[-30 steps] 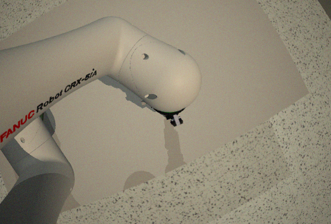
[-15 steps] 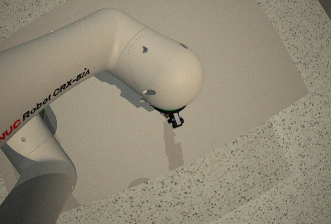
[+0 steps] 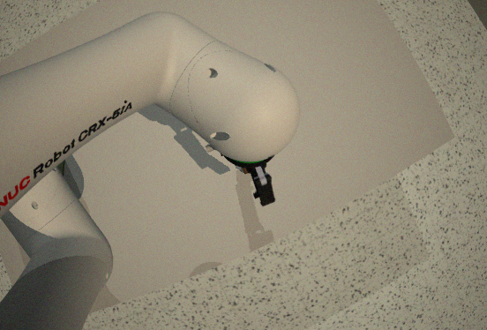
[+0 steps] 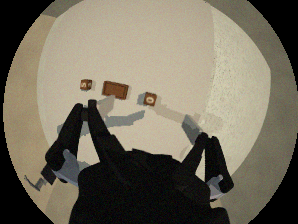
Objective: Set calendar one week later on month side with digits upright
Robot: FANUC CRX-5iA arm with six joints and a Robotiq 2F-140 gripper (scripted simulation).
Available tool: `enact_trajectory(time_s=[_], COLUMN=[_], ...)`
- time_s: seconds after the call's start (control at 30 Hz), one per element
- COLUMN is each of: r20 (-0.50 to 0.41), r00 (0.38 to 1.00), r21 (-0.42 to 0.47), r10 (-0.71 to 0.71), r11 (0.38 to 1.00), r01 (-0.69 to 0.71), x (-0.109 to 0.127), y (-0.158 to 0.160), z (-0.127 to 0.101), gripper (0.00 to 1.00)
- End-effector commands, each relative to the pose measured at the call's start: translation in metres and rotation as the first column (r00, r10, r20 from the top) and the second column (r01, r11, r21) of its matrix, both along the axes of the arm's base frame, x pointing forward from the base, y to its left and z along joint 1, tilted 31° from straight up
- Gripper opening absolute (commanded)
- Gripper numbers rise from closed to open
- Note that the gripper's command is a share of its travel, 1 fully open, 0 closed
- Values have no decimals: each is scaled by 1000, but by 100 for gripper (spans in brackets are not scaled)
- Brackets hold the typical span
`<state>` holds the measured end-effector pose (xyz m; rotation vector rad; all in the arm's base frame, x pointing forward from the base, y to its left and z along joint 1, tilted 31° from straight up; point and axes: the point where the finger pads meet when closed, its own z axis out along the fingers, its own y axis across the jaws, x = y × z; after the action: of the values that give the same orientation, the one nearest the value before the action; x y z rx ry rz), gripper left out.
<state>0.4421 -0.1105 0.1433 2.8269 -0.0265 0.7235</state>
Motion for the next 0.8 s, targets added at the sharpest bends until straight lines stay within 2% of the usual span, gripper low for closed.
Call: enact_trajectory(time_s=[0.0,0.1,0.2,0.27,0.3,0.33,0.37,0.4,0.43,0.47,0.5,0.53,0.57,0.6,0.67,0.73,0.77], r20=[0,-5,-21,-21,-25,-25,-26,-26,-24,-24,-20,-20,-15,-15,-8,-6,-6], r00=[1000,1000,1000,1000,1000,1000,1000,1000,1000,1000,1000,1000,1000,1000,1000,1000,1000], r21=[0,2,3,3,1,1,-2,-2,-6,-6,-10,-10,-13,-13,-16,-17,-17], r10=[0,1,5,5,8,8,11,11,15,15,19,19,23,23,28,29,29], r11=[1000,1000,1000,1000,1000,1000,1000,1000,1000,1000,1000,1000,1000,1000,999,999,999], r01=[0,-1,-5,-5,-8,-8,-11,-11,-15,-15,-19,-19,-23,-23,-28,-29,-29], x=[0,4,16,16,20,20,22,22,23,23,22,22,21,21,19,18,18], y=[0,12,65,65,90,90,117,117,143,143,167,167,186,186,209,213,213], z=[0,-3,-18,-18,-25,-25,-31,-31,-38,-38,-44,-44,-48,-48,-53,-54,-54], gripper=[100,100,100,100,100,100,100,100,100,100,100,100,100,100,100,100,29])
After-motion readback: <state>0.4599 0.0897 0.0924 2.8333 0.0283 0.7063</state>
